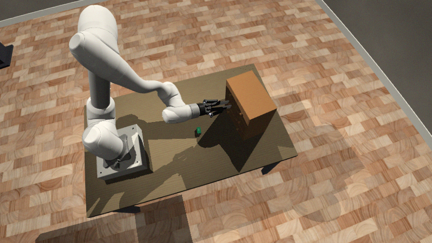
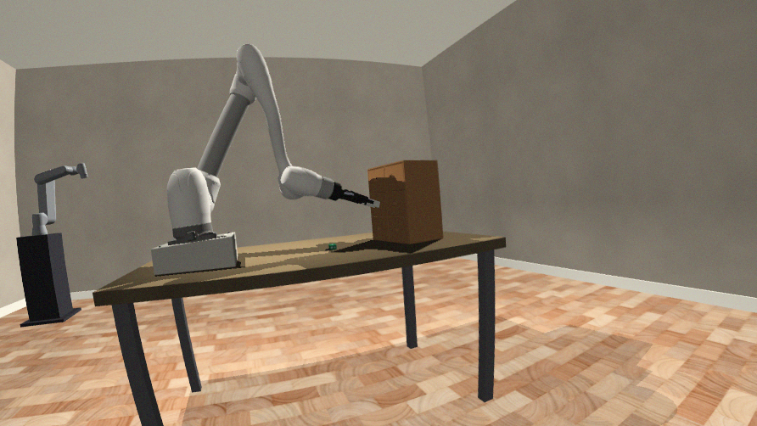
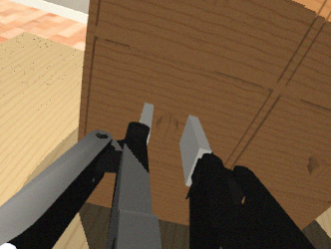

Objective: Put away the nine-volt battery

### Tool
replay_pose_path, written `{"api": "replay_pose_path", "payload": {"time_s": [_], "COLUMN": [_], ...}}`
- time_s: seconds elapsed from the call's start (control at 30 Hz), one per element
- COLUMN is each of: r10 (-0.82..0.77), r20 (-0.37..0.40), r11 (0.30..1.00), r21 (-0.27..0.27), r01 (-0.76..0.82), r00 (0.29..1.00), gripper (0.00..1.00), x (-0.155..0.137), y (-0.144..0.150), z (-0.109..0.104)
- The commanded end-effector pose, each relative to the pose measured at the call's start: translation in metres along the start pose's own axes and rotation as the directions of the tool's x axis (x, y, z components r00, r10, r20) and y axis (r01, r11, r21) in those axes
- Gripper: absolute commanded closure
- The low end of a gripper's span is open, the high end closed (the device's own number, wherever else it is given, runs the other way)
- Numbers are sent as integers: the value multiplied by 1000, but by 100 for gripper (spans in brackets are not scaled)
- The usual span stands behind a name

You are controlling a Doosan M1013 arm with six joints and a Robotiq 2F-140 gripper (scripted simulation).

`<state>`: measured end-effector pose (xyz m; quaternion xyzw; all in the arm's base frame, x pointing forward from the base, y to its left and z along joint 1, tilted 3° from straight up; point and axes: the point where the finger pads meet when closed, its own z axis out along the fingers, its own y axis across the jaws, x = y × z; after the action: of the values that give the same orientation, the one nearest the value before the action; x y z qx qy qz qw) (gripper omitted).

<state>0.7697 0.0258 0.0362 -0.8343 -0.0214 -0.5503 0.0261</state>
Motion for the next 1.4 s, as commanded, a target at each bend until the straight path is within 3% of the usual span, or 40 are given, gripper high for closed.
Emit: {"api": "replay_pose_path", "payload": {"time_s": [0.0, 0.37, 0.4, 1.37], "r10": [0, 0, 0, 0], "r20": [0, 0, 0, 0], "r11": [1000, 1000, 1000, 1000], "r21": [0, 0, 0, 0], "r01": [0, 0, 0, 0], "r00": [1000, 1000, 1000, 1000], "gripper": [80, 80, 92, 92], "x": [0, 0, 0, 0], "y": [0, 0, 0, 0], "z": [0, 0, 0, 0]}}
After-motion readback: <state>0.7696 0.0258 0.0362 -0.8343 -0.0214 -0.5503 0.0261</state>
